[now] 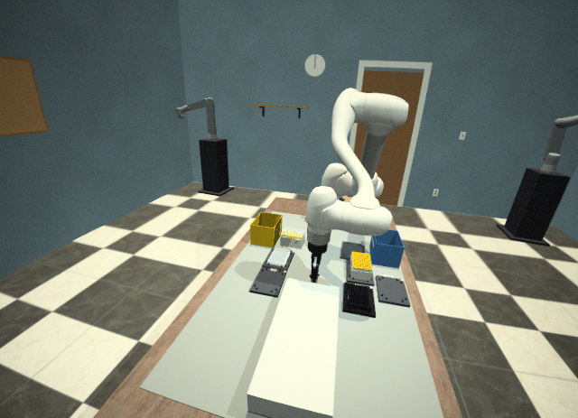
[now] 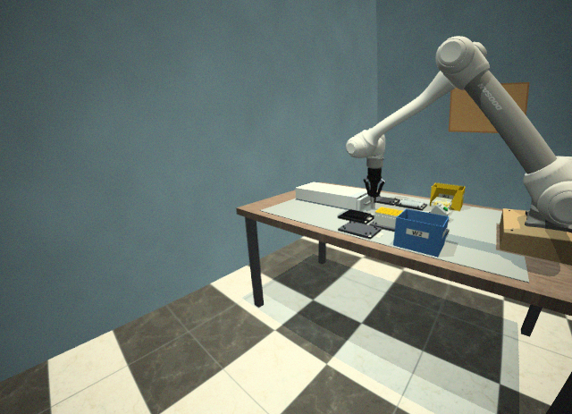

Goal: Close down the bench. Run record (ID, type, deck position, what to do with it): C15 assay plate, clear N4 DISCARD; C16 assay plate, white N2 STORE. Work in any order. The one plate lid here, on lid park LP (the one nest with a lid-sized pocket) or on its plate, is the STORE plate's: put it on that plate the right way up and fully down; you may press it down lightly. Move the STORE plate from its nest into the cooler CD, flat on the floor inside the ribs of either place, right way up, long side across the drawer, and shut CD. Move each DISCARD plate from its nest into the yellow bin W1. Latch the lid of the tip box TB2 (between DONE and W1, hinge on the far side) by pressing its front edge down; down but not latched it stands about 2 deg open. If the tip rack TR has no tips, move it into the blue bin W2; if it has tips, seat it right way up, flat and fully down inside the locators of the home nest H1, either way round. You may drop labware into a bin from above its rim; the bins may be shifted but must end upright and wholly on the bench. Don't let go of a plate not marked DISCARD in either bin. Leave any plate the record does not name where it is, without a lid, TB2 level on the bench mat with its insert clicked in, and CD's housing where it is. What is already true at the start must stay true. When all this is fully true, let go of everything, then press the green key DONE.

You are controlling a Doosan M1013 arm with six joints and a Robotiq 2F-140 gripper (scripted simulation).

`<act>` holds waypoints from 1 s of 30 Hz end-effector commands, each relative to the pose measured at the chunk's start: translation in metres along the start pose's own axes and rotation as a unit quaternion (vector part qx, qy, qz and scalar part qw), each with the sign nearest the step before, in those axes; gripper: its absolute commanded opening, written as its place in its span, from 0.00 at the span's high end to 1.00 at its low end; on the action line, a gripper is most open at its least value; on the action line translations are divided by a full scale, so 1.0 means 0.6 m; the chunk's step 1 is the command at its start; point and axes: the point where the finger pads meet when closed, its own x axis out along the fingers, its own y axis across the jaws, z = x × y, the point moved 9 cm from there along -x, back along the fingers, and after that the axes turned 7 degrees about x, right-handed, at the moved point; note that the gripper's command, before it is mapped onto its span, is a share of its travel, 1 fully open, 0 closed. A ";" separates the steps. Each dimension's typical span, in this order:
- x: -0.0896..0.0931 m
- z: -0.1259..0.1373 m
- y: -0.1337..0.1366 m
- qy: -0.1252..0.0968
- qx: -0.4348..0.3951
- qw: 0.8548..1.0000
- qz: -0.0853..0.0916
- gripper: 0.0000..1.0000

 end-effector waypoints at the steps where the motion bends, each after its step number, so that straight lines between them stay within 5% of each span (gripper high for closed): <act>1: -0.001 0.000 0.002 0.000 0.000 1.000 0.002 1.00; 30: -0.001 0.005 -0.038 0.000 0.000 1.000 0.002 1.00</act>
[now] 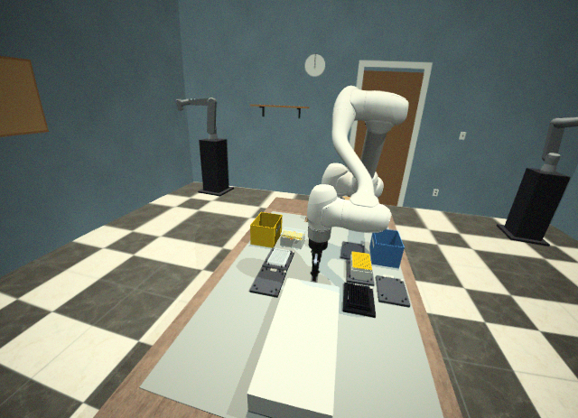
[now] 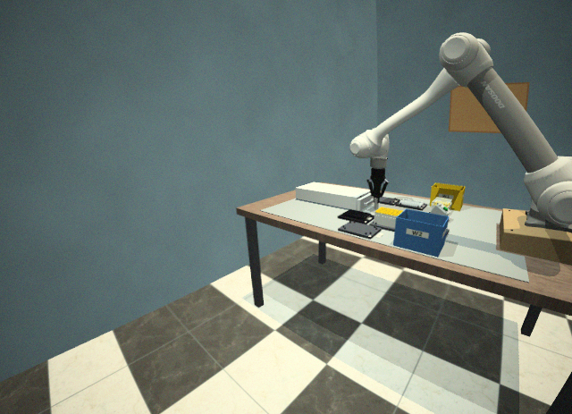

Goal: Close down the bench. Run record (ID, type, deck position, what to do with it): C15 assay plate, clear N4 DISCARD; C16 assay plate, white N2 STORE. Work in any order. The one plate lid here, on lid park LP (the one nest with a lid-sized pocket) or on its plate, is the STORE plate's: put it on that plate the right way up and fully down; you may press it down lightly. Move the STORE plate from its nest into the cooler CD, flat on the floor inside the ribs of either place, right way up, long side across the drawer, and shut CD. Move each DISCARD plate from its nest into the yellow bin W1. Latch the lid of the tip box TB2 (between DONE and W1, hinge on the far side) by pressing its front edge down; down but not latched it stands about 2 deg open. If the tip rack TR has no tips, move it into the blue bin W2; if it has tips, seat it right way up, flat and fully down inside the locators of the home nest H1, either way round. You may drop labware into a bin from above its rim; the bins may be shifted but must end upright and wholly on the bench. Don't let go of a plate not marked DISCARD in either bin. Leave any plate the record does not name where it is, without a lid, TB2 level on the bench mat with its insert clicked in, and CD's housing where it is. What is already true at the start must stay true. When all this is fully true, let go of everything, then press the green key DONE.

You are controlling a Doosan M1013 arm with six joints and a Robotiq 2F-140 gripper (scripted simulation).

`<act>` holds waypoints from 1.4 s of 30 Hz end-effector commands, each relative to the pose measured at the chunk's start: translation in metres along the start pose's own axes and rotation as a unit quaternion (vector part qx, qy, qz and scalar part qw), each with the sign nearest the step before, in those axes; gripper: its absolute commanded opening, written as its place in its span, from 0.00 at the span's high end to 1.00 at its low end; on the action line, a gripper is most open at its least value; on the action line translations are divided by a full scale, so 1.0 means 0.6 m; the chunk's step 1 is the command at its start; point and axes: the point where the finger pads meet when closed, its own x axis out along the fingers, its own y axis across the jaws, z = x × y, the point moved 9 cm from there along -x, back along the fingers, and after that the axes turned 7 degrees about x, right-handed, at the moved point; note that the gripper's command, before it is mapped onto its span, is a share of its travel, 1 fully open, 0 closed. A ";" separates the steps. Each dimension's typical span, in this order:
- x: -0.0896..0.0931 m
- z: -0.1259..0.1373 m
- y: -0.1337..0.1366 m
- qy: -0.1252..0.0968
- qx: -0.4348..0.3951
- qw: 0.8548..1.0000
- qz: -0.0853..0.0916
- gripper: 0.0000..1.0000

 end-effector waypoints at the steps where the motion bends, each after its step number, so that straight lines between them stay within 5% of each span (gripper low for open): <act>1: 0.000 0.000 -0.003 0.000 0.000 1.000 0.000 1.00; 42: 0.000 0.007 -0.061 0.000 0.000 1.000 0.000 1.00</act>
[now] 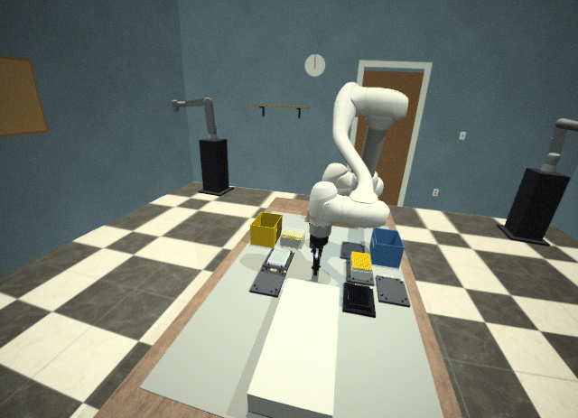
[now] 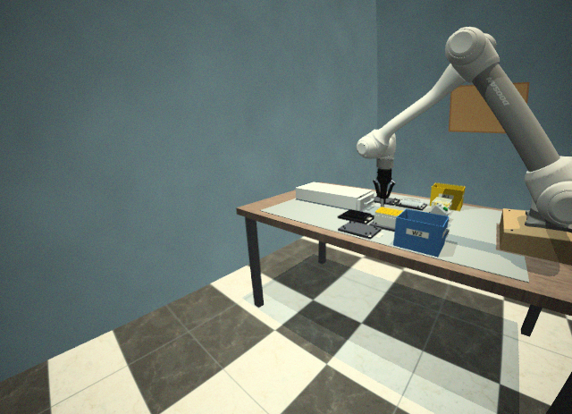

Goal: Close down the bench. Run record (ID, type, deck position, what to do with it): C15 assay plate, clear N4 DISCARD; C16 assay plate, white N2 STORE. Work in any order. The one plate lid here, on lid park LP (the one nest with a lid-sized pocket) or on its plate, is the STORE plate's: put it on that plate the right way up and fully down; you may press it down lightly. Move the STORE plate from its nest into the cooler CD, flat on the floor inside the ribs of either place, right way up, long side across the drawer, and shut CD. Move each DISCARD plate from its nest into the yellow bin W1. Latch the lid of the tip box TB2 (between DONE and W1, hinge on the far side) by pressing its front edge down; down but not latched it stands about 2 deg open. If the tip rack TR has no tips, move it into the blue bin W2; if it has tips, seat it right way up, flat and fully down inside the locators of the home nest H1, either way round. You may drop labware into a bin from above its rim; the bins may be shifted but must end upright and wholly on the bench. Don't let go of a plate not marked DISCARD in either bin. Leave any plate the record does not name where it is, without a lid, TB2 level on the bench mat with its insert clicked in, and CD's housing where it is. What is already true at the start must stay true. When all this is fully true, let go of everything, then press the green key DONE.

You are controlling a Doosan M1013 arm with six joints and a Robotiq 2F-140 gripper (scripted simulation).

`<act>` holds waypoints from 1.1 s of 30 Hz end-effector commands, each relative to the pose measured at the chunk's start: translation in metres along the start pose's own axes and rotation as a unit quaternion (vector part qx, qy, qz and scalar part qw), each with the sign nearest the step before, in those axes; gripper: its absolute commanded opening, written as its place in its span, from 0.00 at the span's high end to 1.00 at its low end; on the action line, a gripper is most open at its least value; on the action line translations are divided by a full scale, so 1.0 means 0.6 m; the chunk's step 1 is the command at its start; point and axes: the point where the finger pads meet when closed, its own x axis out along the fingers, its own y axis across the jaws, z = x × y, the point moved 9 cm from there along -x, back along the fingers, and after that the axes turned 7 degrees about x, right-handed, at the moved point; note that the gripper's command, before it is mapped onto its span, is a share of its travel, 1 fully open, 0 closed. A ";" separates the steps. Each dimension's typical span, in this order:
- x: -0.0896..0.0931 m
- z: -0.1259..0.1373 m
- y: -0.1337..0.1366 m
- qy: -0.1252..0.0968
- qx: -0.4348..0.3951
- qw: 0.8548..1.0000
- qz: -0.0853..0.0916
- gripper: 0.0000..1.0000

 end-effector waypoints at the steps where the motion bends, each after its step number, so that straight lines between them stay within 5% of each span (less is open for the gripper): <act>1: -0.003 0.000 0.000 0.000 0.000 1.000 0.000 1.00; 33: -0.065 0.000 0.000 0.000 0.000 1.000 0.000 1.00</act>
